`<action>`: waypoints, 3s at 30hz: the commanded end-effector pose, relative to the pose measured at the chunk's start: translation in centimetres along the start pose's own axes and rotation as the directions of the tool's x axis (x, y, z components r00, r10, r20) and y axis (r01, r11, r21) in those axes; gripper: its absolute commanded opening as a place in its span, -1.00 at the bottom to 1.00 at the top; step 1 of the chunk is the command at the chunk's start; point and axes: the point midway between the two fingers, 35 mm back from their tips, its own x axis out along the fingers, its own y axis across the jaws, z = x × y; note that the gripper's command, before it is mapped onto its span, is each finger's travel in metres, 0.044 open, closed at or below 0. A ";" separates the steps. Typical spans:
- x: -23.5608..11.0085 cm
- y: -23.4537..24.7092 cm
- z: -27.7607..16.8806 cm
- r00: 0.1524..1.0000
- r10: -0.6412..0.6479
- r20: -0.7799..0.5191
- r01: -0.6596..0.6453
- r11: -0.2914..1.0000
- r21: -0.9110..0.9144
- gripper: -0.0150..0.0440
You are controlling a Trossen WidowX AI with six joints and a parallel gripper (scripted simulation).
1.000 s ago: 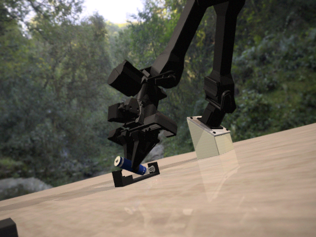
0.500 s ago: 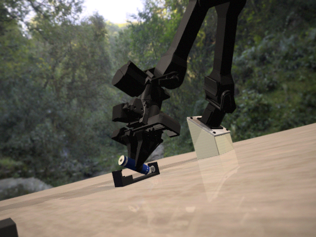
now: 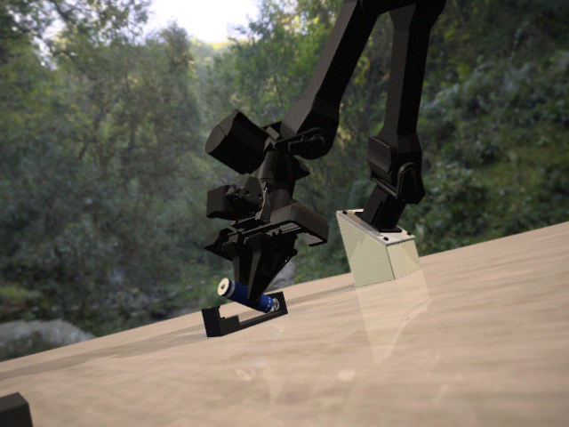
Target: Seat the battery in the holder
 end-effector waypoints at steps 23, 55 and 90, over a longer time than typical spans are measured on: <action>0.2 -0.2 -0.5 0.999 -0.010 -0.051 0.010 1.000 0.005 -0.27; 1.3 -0.6 0.1 0.976 -0.027 -0.214 0.027 1.000 -0.007 -0.27; 1.7 -0.2 0.3 0.914 -0.030 -0.405 0.022 0.999 -0.026 -0.27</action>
